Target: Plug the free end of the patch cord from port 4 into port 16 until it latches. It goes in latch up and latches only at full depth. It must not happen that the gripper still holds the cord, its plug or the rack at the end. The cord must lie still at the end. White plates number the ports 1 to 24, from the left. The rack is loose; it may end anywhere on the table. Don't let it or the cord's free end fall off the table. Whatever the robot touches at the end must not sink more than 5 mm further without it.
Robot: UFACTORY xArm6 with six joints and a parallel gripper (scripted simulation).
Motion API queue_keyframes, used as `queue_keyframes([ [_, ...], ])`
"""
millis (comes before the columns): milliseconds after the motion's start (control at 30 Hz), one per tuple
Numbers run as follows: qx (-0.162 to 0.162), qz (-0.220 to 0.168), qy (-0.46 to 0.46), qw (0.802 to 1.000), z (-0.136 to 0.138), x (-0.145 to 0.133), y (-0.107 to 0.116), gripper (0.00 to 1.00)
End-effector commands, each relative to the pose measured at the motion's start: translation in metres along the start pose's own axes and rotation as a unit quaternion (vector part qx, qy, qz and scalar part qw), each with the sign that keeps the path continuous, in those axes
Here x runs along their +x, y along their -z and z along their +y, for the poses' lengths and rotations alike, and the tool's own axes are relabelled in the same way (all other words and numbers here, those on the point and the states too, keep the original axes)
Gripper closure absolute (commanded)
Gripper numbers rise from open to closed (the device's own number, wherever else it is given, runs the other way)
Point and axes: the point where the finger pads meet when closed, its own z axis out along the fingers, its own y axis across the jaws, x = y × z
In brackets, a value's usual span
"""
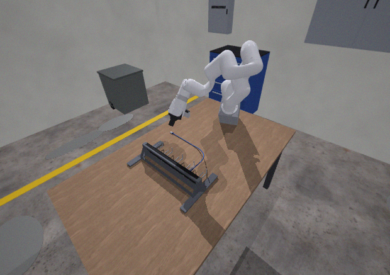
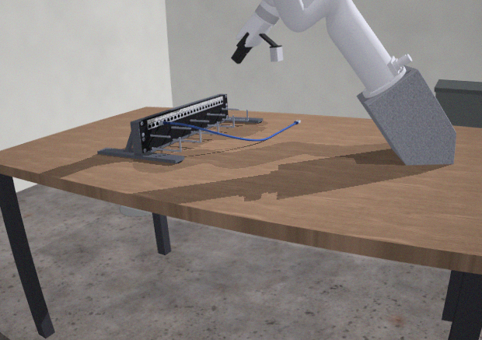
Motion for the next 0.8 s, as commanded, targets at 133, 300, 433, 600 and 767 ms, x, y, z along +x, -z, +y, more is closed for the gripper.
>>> queue_keyframes([
  [133, -0.002, -0.001, 0.002, 1.000, -0.032, -0.002, -0.001, 1.00],
  [300, -0.002, -0.001, 0.002, 1.000, -0.044, -0.002, -0.001, 1.00],
  [433, -0.002, -0.001, 0.002, 1.000, -0.046, -0.002, -0.001, 1.00],
  [600, -0.002, -0.001, 0.002, 1.000, -0.047, -0.002, -0.002, 1.00],
  [767, -0.002, -0.001, 0.002, 1.000, -0.046, -0.002, -0.013, 1.00],
])
